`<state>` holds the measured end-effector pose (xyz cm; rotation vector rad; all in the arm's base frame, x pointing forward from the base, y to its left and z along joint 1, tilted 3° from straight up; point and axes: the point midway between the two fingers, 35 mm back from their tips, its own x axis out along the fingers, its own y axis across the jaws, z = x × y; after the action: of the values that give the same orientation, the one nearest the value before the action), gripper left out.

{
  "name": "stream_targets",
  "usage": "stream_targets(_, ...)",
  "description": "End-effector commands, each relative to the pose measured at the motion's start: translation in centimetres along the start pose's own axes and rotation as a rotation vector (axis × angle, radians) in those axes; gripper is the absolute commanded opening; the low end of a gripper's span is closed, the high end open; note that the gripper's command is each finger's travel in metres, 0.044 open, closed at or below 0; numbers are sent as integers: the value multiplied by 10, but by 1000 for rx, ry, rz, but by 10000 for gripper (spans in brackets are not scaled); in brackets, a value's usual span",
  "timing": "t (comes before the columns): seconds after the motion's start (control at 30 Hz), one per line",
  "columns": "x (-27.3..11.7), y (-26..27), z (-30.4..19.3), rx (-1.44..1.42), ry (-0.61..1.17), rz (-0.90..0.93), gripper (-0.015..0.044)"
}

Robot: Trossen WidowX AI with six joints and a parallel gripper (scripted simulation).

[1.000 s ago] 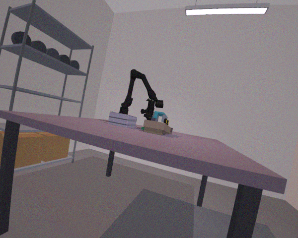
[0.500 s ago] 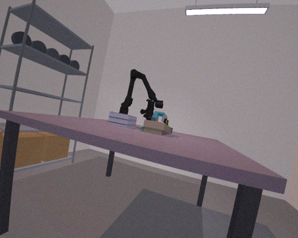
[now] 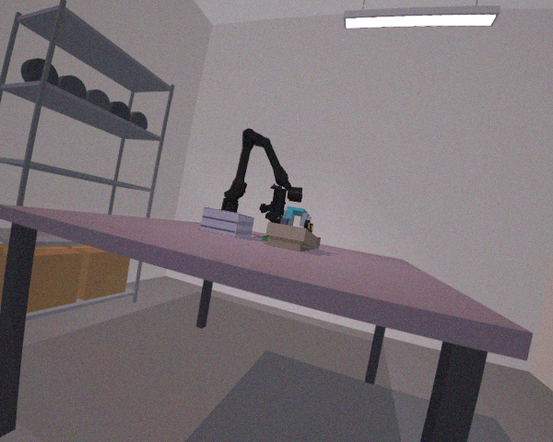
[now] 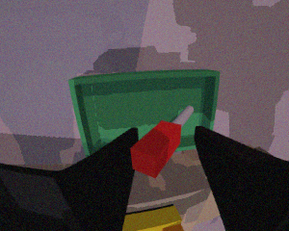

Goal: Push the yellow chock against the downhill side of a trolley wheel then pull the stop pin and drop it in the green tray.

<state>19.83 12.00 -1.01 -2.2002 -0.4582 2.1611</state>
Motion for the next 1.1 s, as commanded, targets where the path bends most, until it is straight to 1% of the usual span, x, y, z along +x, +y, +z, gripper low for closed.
stream_targets(0.0, 1, 2, 0, -3, -1, -3, 190)
stream_targets(1.07, 13, 21, 1, -3, -1, -2, 190)
